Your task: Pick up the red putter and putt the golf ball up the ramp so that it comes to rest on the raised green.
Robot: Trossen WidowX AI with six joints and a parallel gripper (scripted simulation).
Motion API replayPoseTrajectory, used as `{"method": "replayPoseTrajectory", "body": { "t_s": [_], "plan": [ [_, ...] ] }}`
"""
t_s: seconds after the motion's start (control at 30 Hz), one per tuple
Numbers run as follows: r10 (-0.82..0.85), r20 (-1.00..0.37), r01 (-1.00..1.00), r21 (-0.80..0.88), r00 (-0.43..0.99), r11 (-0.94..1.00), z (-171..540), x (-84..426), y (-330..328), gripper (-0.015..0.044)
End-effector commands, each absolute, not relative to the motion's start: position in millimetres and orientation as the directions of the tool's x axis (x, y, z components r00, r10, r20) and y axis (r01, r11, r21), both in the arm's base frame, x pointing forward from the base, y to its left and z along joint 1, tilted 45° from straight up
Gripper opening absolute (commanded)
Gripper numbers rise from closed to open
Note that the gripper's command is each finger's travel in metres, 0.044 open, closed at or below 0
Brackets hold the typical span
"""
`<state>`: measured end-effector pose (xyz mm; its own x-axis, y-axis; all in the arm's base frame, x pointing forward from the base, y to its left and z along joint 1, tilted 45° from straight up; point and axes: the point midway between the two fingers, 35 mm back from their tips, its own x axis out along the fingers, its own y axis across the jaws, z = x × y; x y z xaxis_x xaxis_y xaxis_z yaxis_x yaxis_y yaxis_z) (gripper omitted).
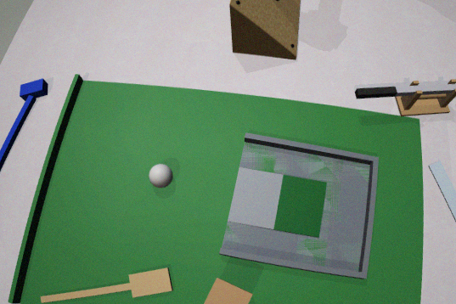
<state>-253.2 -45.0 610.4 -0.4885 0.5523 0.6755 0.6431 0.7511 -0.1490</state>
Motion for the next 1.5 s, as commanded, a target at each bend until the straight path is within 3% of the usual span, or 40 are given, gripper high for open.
{"method": "replayPoseTrajectory", "body": {
  "t_s": [0.0,0.5,0.83,1.23,1.47],
  "plan": [
    [0.641,0.683,0.656,-0.31,-0.35,0.688,626,-196,2,0.044],
    [0.848,0.523,0.473,-0.771,0.088,0.427,608,-6,119,0.044],
    [0.92,0.25,0.226,-0.956,0.301,0.186,541,112,163,0.044],
    [0.894,-0.16,-0.257,-0.965,0.418,-0.053,411,223,173,0.044],
    [0.867,-0.368,-0.526,-0.837,0.336,-0.151,333,250,167,0.044]
  ]
}}
